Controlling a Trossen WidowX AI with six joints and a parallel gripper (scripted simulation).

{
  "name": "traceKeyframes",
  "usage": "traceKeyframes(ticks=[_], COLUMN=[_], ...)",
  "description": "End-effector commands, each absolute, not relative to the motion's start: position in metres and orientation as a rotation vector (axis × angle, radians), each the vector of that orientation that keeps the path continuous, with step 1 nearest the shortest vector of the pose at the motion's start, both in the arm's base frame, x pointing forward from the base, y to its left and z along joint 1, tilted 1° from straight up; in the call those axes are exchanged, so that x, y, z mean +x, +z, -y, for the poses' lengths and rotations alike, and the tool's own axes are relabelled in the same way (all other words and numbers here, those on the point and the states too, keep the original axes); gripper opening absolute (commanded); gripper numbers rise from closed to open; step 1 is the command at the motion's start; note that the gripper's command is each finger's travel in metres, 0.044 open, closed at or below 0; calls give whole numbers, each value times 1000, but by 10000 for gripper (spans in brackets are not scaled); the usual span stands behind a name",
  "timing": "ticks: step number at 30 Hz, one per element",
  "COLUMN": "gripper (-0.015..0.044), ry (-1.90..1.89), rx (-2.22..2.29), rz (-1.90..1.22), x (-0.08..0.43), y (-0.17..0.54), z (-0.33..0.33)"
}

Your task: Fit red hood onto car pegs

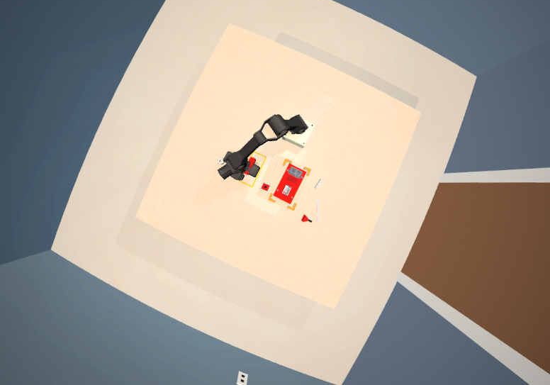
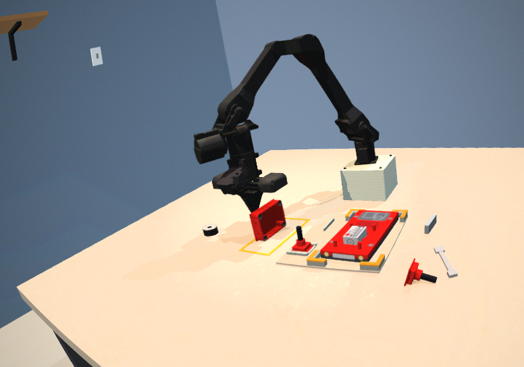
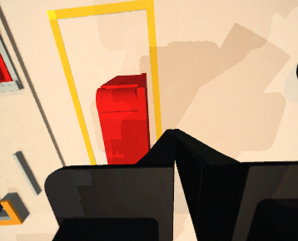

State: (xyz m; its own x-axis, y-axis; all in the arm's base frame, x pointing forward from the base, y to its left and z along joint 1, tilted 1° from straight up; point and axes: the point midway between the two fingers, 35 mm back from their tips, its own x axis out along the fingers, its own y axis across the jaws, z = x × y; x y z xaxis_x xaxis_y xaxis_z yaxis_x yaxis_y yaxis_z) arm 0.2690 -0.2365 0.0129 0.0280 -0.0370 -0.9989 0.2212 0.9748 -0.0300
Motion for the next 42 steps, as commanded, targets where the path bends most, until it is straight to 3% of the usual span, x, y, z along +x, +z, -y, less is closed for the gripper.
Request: traceKeyframes(ticks=[1, 42], gripper=[0, 0], ry=[-199, -197], rx=[148, 150], rz=[-1528, -1527], x=[271, 280], y=[14, 15], z=[231, 194])
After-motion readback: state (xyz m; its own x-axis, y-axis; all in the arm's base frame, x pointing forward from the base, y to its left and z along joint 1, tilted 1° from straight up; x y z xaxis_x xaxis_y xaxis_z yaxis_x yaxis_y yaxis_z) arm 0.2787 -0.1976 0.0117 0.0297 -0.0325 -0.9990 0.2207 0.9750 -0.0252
